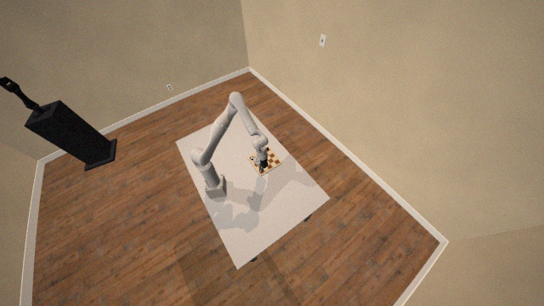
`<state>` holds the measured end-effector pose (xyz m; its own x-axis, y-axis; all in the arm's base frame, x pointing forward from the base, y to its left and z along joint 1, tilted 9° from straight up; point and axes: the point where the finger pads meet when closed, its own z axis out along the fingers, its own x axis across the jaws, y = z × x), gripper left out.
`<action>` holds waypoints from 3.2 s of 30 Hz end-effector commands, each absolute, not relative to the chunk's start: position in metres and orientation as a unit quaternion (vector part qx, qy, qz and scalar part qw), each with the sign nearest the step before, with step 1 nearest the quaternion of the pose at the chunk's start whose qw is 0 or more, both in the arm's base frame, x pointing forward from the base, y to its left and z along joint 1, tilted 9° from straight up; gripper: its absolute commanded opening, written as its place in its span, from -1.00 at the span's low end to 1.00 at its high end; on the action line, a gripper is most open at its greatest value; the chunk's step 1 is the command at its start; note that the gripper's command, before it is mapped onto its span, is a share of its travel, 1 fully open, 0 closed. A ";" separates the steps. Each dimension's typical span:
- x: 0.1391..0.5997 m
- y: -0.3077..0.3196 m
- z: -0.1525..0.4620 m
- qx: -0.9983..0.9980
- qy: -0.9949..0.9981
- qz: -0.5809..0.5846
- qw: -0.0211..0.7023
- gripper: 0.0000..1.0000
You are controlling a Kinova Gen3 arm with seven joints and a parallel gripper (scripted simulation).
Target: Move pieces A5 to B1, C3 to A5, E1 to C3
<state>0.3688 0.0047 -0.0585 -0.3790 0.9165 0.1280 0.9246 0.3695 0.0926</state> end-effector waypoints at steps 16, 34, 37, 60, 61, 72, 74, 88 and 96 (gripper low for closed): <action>0.369 0.005 -0.058 -0.557 -0.827 -0.075 0.027 -1.00; 0.368 0.000 -0.028 -0.557 -0.827 -0.075 0.027 -1.00; 0.368 -0.001 -0.023 -0.557 -0.827 -0.075 0.027 -1.00; 0.365 -0.011 0.041 -0.557 -0.827 -0.075 0.027 -1.00; 0.365 -0.011 0.041 -0.557 -0.827 -0.075 0.027 -1.00; 0.375 -0.009 0.042 -0.562 -0.823 -0.076 0.026 -1.00; 0.385 -0.007 0.043 -0.568 -0.819 -0.076 0.025 -1.00; 0.480 0.029 0.053 -0.622 -0.778 -0.077 0.029 -1.00; 0.507 0.047 0.056 -0.640 -0.764 -0.072 0.034 -1.00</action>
<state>0.5029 0.0481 0.0572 -0.1747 0.9731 0.1502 0.9838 0.1661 0.0681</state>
